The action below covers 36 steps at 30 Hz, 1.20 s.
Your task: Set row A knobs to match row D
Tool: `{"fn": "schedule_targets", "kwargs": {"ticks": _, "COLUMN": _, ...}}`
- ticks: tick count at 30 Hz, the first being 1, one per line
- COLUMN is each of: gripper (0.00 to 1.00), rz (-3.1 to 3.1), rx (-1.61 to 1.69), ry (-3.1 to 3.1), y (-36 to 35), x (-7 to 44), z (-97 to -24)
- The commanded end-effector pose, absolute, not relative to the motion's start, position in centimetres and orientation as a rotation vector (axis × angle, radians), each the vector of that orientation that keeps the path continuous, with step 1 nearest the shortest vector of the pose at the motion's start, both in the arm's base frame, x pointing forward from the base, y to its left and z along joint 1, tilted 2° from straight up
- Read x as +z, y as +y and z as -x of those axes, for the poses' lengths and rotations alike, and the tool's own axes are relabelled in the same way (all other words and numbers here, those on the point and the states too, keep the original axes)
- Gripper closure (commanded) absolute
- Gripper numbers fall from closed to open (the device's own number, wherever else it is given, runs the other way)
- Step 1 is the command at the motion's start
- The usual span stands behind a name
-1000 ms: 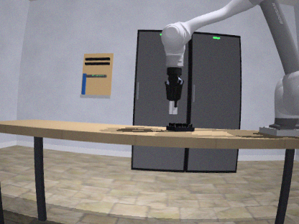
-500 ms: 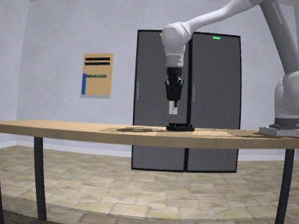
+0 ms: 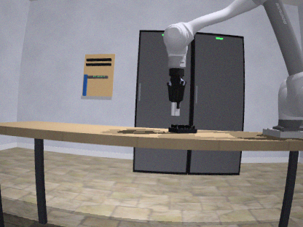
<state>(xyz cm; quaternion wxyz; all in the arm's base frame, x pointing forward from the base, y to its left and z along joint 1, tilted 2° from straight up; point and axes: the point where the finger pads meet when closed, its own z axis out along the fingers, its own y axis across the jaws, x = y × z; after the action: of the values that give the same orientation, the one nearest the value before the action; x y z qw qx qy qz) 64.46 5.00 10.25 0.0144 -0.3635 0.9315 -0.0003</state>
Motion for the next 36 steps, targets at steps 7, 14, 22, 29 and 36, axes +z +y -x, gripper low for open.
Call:
{"fn": "schedule_targets", "kwargs": {"ticks": 7, "gripper": 0.88, "rz": 1.131, "rx": 0.001, "ry": 2.897, "y": 4.9, "x": 10.5, "z": -64.6}}
{"fn": "schedule_targets", "kwargs": {"ticks": 14, "gripper": 0.88, "rz": 1.131, "rx": 0.001, "ry": 2.897, "y": 4.9, "x": 10.1, "z": -64.6}}
{"fn": "schedule_targets", "kwargs": {"ticks": 22, "gripper": 0.88, "rz": 1.131, "rx": 0.001, "ry": 2.897, "y": 4.9, "x": 9.4, "z": -64.7}}
{"fn": "schedule_targets", "kwargs": {"ticks": 29, "gripper": 0.88, "rz": 1.131, "rx": 0.001, "ry": 2.897, "y": 4.9, "x": 8.5, "z": -64.7}}
{"fn": "schedule_targets", "kwargs": {"ticks": 36, "gripper": 0.88, "rz": 1.131, "rx": 0.001, "ry": 2.897, "y": 4.9, "x": 7.8, "z": -64.7}}
